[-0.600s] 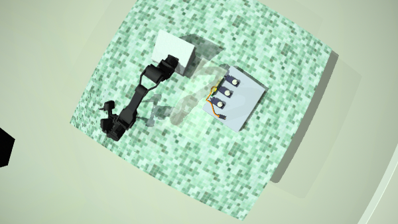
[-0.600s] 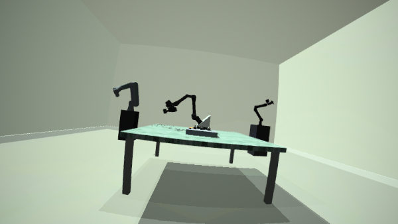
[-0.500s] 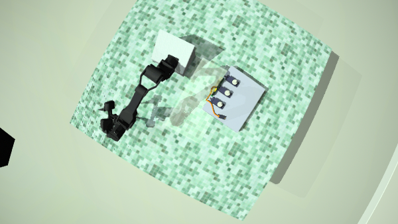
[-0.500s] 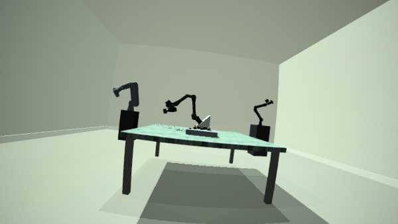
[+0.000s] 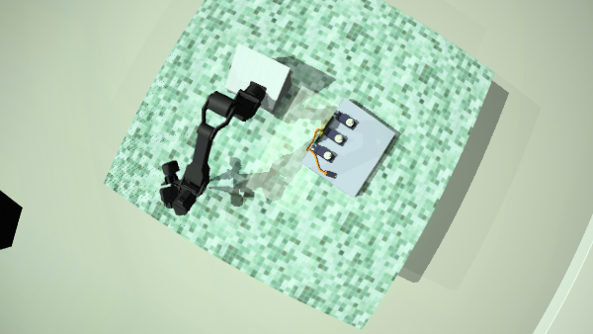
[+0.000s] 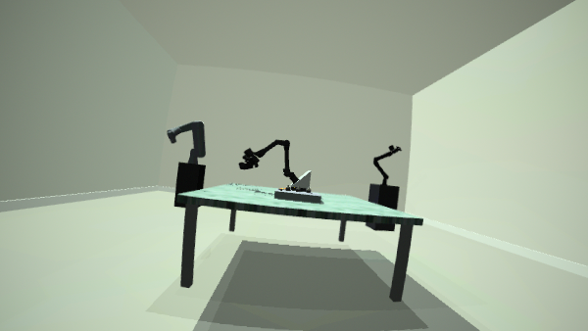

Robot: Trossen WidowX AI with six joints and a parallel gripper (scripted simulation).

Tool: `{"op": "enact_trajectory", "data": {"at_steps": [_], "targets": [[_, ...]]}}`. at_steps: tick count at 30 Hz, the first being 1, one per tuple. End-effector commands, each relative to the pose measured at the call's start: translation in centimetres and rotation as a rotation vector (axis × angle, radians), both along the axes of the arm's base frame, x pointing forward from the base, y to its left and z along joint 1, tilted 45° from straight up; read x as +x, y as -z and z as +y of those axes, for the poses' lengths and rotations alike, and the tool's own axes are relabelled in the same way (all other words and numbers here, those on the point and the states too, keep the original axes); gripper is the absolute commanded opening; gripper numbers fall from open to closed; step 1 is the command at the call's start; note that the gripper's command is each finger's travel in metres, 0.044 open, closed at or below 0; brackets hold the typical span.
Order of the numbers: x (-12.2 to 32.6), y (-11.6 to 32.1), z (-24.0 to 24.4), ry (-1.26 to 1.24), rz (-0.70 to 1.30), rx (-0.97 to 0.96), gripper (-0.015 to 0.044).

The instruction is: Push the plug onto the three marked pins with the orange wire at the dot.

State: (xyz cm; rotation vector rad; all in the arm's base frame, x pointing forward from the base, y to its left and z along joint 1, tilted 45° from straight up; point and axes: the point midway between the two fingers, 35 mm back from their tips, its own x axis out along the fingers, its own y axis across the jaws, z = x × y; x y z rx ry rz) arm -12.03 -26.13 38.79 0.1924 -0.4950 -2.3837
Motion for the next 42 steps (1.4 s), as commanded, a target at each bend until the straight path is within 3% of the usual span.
{"op": "enact_trajectory", "data": {"at_steps": [1, 22, 42], "targets": [[2.7, 0.2, -1.3, -0.127, 0.02, 0.01, 0.0115], [17.4, 1.7, -3.4, -0.737, 0.11, 0.031, 0.0115], [31.6, 3.2, 2.2, -1.34, 0.234, 0.001, 0.0115]]}}
